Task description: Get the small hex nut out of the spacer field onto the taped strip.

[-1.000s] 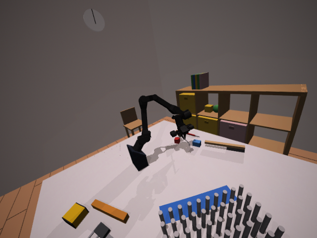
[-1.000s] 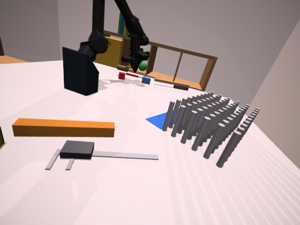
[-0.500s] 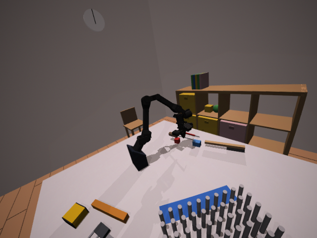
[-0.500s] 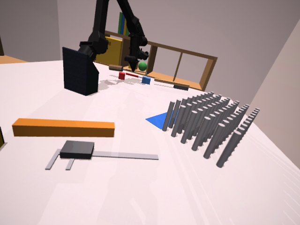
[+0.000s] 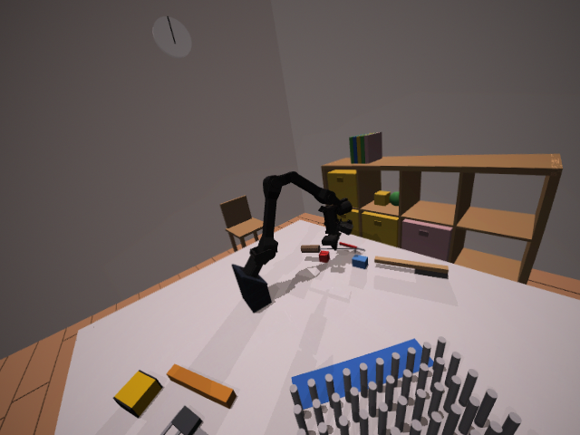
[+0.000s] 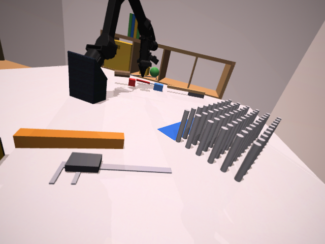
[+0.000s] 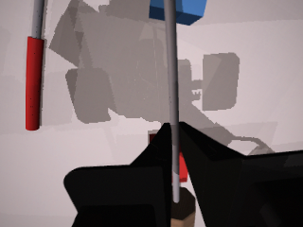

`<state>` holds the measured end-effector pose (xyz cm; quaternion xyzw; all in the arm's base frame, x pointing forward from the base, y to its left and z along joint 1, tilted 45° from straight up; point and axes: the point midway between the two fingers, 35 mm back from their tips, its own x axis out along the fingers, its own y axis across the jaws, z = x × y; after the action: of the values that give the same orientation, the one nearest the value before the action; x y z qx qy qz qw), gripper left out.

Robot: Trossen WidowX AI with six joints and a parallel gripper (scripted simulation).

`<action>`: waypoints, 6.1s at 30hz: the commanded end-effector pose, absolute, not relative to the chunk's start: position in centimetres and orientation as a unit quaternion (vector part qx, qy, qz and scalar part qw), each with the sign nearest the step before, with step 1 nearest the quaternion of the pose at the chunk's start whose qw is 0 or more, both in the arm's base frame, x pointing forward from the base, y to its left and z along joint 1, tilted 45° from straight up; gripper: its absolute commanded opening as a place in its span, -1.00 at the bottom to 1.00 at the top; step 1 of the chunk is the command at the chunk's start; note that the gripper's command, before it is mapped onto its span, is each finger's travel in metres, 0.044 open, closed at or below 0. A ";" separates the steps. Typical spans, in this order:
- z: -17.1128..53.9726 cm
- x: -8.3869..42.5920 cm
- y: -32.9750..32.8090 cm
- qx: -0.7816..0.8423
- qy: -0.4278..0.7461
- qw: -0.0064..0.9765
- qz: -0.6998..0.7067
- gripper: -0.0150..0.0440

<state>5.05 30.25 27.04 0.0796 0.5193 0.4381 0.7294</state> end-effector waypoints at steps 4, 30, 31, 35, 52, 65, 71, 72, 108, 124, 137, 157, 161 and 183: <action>27.6 4.1 30.8 -0.006 0.477 0.730 0.489 -0.49; 28.9 0.0 32.2 -0.329 0.265 0.638 0.644 -0.49; 28.9 -0.1 32.2 -0.341 0.255 0.631 0.648 -0.49; 29.1 -0.9 32.4 -0.385 0.216 0.603 0.664 -0.49; 29.7 -3.8 32.8 -0.550 0.037 0.453 0.700 -0.49; 30.1 -6.1 32.9 -0.643 -0.105 0.309 0.693 -0.49; 30.3 -7.2 32.9 -0.674 -0.171 0.237 0.679 -0.49; 30.3 -7.4 32.9 -0.678 -0.182 0.225 0.676 -0.49; 27.9 -8.5 35.6 -0.697 -0.241 0.158 0.657 -0.49; 26.3 -8.5 37.1 -0.695 -0.245 0.167 0.655 -0.49; 26.7 -8.5 37.0 -0.695 -0.245 0.169 0.654 0.67; 31.5 -8.4 31.9 -0.695 -0.245 0.168 0.655 1.00; 31.5 -8.4 31.9 -0.695 -0.245 0.168 0.655 1.00; 30.5 -0.3 33.6 -0.551 -0.351 0.183 0.735 1.00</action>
<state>-2.14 33.76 30.40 -0.5826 -0.3138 0.7297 0.1722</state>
